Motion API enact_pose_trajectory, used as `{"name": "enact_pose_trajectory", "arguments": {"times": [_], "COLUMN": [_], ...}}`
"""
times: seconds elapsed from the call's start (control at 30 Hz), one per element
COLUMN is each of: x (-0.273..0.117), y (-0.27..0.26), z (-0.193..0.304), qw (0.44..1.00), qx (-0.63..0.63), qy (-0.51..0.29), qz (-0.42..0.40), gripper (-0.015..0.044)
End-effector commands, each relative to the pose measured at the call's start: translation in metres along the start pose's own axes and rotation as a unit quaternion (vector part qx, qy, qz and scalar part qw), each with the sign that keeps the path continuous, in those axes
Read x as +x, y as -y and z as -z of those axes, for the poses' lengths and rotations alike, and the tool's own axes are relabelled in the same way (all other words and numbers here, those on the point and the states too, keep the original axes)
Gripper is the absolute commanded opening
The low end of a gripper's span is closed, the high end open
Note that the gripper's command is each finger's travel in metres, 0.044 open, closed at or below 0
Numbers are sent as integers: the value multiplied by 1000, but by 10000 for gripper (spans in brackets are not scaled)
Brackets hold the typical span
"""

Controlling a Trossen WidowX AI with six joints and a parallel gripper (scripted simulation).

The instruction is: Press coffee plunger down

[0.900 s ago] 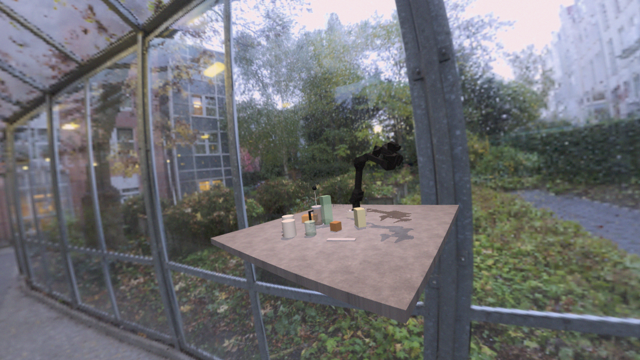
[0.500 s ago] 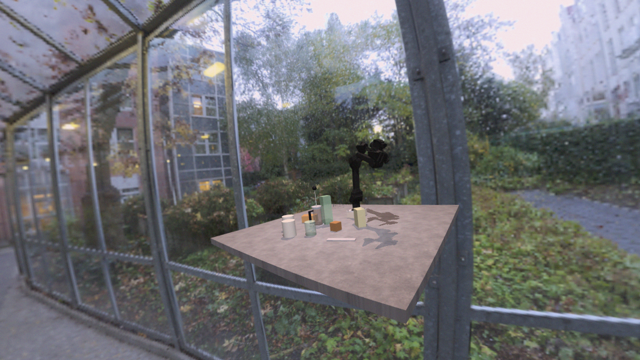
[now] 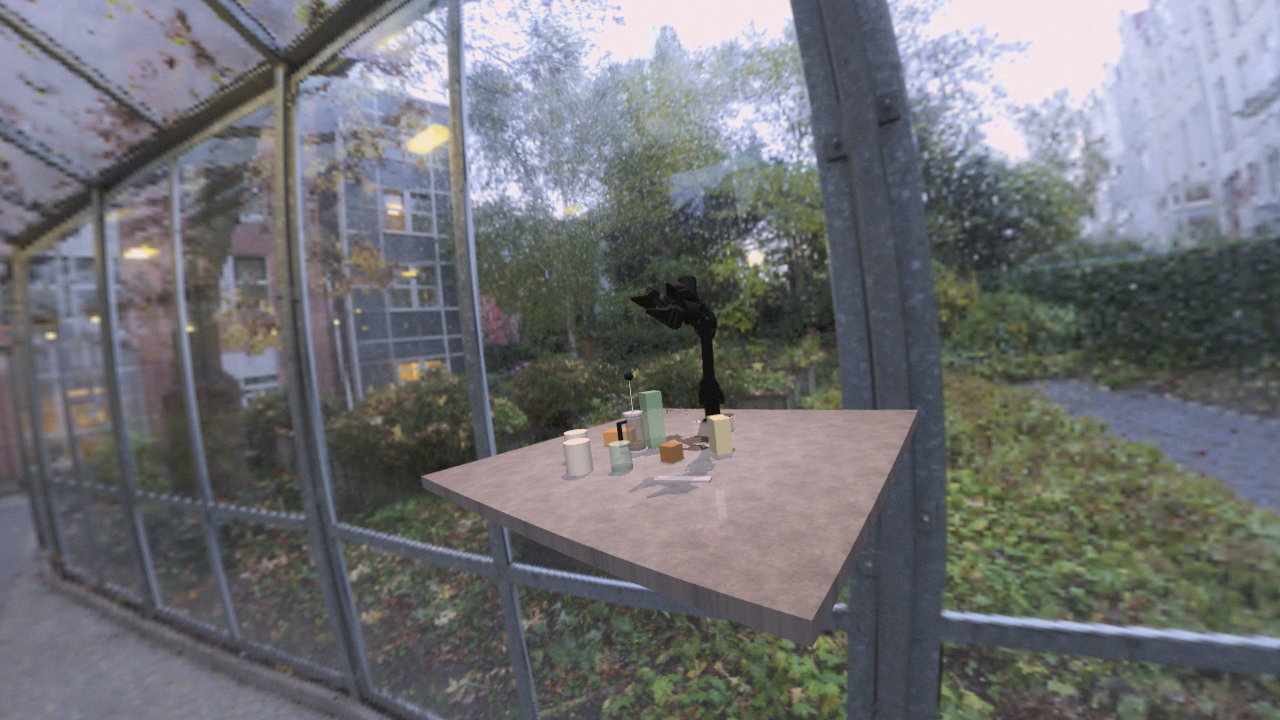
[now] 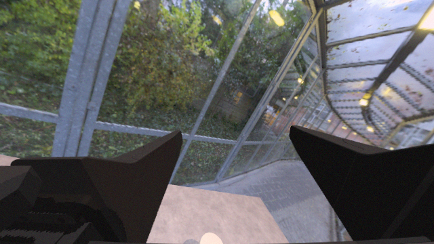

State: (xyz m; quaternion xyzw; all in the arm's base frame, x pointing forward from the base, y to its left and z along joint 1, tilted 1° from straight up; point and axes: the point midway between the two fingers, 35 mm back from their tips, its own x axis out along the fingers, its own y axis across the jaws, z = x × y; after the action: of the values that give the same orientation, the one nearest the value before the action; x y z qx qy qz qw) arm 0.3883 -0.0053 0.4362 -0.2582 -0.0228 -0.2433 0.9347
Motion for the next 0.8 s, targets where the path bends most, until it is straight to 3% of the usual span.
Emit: {"name": "enact_pose_trajectory", "arguments": {"times": [0.0,0.23,0.53,0.77], "x": [2,-22,-109,-117], "y": [37,101,140,129], "z": [31,111,191,215], "qw": [999,985,915,907], "qx": [13,70,238,254], "qy": [-37,-158,-325,-335], "qz": [-10,-26,-10,-7], "gripper": [440,440,440,440]}}
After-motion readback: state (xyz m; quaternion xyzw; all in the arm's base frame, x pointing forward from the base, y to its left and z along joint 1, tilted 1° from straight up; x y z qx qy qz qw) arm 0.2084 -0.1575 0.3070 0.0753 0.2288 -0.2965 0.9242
